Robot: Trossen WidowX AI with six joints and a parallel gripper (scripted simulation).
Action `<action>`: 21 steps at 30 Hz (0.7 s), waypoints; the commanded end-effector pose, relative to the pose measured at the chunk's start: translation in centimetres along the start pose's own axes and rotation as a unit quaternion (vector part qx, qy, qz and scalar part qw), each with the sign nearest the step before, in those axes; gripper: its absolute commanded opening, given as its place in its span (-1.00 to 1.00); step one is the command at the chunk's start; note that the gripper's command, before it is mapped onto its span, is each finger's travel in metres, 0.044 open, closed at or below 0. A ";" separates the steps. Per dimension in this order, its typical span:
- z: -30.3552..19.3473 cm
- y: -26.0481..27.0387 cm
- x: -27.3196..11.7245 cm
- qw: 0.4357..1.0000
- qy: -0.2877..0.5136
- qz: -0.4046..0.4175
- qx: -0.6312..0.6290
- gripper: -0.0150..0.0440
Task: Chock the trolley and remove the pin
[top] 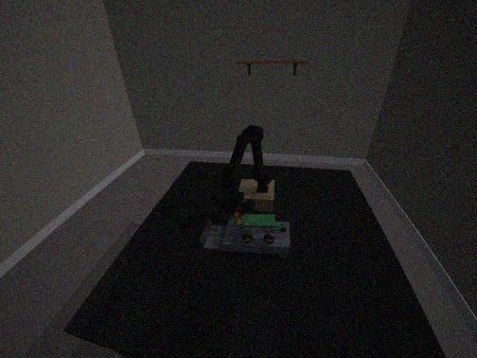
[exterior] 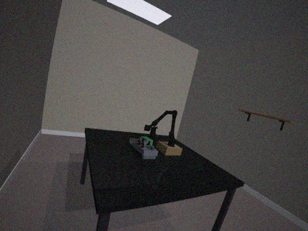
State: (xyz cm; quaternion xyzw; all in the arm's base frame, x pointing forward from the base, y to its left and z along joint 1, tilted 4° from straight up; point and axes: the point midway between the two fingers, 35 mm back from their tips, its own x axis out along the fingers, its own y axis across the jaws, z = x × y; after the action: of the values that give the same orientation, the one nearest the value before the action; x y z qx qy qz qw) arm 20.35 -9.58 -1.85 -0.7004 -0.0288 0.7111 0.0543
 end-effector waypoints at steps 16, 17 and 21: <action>-0.2 0.8 0.3 1.000 0.000 0.002 -0.001 0.15; -0.2 0.8 0.3 1.000 0.000 0.002 -0.001 0.15; -0.2 0.8 0.3 1.000 0.000 0.002 -0.001 0.15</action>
State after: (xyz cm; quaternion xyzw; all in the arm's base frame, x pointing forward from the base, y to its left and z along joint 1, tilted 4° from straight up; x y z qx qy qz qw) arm 20.34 -10.05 -2.25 -0.6993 -0.0313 0.7120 0.0557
